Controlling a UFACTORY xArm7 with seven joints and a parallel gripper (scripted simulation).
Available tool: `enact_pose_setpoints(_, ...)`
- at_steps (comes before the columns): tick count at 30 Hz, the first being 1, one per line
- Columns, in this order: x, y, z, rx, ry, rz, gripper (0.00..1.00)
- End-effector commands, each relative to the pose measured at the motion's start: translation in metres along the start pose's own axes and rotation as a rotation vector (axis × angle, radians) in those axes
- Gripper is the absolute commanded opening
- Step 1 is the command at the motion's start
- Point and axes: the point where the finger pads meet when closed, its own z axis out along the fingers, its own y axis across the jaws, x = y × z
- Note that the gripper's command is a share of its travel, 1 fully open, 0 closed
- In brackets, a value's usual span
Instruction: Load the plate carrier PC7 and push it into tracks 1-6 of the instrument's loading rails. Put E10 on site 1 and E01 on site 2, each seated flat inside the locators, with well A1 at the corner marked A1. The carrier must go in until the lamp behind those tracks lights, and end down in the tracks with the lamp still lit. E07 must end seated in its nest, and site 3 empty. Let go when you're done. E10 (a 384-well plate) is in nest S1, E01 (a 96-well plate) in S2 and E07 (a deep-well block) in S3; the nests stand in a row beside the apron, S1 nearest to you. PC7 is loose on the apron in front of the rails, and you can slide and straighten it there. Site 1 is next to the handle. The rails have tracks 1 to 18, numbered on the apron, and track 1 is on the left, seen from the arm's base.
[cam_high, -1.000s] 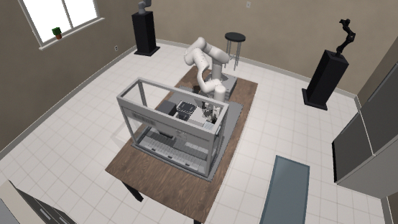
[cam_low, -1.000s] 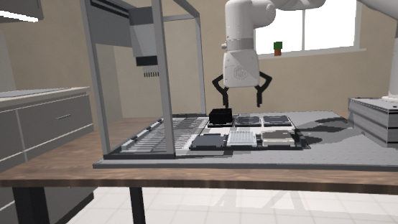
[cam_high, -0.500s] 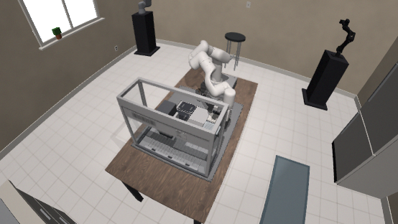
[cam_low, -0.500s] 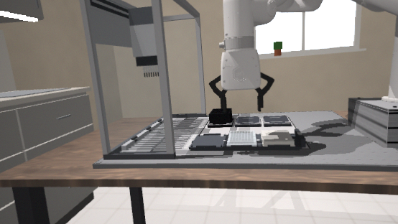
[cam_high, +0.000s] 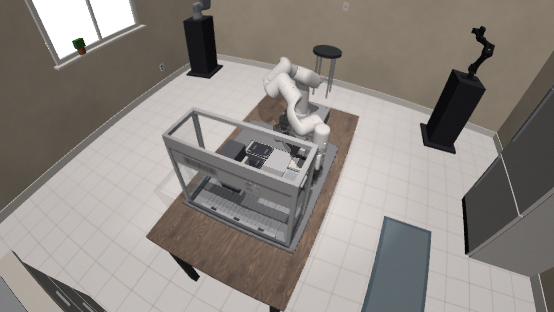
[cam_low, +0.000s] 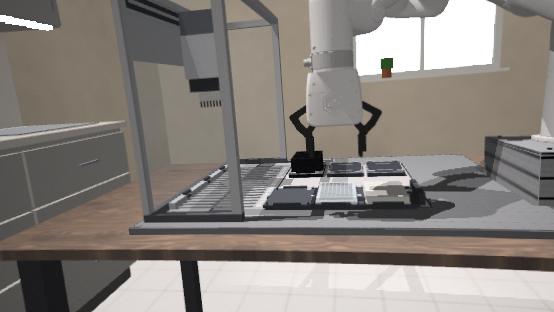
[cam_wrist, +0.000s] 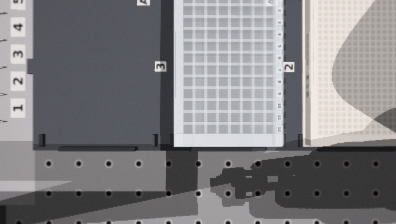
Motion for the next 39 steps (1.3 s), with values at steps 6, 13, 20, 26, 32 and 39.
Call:
enact_pose_setpoints(6,-0.001,-0.001,0.008,0.003,-0.002,0.000,1.00)
enact_pose_setpoints(13,-0.001,-0.001,0.016,0.003,-0.002,0.000,1.00)
enact_pose_setpoints(20,-0.001,-0.001,0.028,0.003,-0.002,0.000,1.00)
enact_pose_setpoints(26,-0.001,-0.001,0.036,0.003,-0.002,0.000,1.00)
enact_pose_setpoints(32,-0.001,-0.001,0.045,0.003,-0.002,0.000,1.00)
enact_pose_setpoints(39,-0.001,-0.001,0.056,0.003,-0.002,0.000,1.00)
